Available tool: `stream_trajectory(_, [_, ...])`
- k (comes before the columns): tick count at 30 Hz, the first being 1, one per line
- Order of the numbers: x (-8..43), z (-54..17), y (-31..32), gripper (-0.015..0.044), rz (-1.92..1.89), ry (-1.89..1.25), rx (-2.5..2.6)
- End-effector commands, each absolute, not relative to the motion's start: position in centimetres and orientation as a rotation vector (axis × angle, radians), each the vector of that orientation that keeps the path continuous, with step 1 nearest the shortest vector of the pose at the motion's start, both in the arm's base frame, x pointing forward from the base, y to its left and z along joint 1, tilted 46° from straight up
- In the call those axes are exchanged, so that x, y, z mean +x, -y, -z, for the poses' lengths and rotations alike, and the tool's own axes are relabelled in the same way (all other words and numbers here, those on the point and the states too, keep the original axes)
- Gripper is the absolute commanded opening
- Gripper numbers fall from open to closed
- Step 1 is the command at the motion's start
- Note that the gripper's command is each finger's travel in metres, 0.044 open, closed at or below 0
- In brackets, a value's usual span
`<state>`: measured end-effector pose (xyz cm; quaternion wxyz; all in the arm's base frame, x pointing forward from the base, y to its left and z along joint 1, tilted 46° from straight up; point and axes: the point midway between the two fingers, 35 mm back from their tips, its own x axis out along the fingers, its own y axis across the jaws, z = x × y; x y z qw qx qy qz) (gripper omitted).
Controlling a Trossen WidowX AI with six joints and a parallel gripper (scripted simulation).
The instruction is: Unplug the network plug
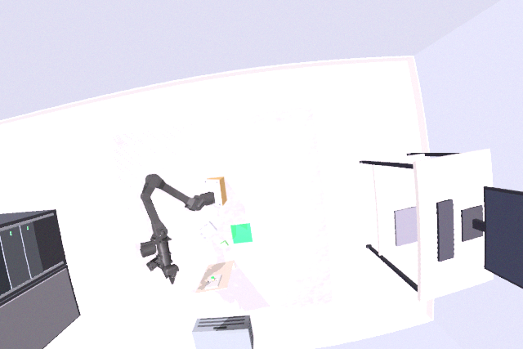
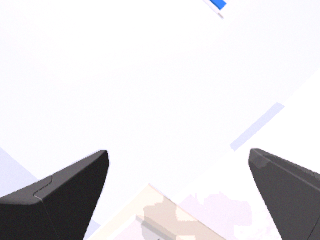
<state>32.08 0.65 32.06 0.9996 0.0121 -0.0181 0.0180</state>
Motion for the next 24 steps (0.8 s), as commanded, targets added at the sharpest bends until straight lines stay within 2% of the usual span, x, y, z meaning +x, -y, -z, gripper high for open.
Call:
stream_trajectory(1, [32.1,-32.0,-0.7,0.0374,-0.037,0.035,0.028])
stream_trajectory(9, [32.0,-27.2,-1.3,0.0164,-0.081,-0.045,0.198])
stream_trajectory(24, [30.1,-17.7,-2.5,0.0156,-0.13,-0.229,0.559])
